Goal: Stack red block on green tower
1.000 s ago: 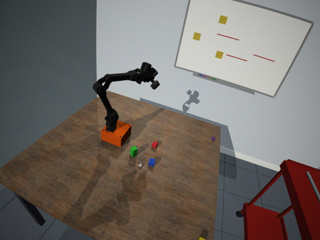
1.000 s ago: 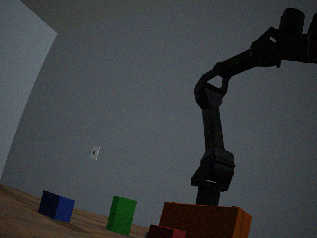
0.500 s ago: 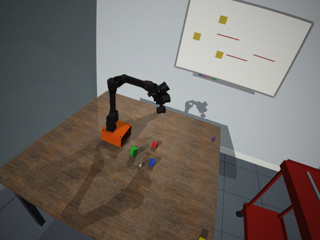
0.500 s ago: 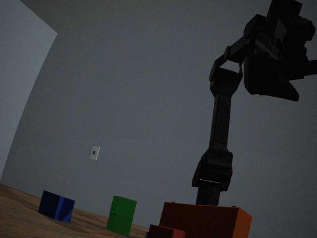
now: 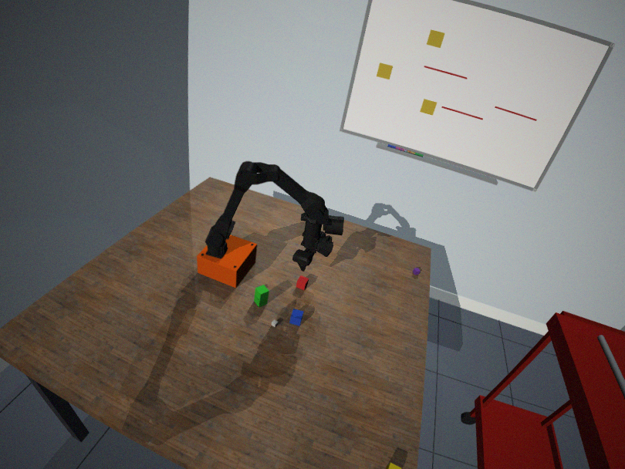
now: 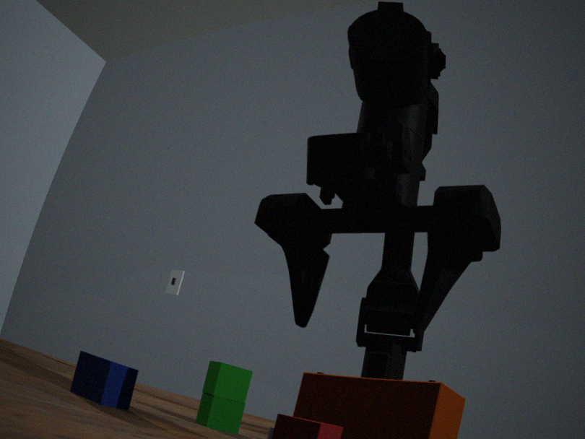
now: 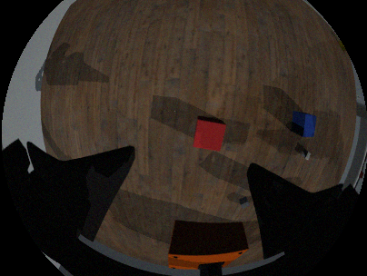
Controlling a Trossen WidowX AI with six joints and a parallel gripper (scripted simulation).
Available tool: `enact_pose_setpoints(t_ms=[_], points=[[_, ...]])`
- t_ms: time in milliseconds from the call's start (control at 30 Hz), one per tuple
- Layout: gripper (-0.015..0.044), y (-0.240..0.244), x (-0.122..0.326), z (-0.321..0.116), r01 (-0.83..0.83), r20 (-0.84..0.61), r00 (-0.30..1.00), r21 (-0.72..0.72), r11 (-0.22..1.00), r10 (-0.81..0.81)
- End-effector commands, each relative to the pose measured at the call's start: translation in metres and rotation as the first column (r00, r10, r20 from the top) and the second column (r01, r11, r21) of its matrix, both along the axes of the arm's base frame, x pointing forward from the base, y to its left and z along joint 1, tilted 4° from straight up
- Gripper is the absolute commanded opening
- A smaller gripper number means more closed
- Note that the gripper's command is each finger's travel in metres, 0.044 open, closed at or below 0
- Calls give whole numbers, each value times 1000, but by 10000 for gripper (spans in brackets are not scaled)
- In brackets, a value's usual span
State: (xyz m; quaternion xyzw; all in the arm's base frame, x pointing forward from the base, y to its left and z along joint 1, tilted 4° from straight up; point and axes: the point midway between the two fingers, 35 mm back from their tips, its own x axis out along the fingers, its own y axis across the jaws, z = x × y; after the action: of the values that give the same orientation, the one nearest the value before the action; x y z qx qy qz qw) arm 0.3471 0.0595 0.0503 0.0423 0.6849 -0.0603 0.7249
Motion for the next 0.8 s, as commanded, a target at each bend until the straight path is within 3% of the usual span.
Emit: enact_pose_setpoints(t_ms=[0, 133, 367, 767], points=[[440, -14, -2, -6, 15, -41, 999, -29, 999, -16], [440, -15, -1, -10, 15, -41, 999, -29, 999, -16], [440, -20, 0, -54, 15, -42, 999, -29, 999, -16], [440, -21, 1, -64, 15, -42, 999, -29, 999, -16]])
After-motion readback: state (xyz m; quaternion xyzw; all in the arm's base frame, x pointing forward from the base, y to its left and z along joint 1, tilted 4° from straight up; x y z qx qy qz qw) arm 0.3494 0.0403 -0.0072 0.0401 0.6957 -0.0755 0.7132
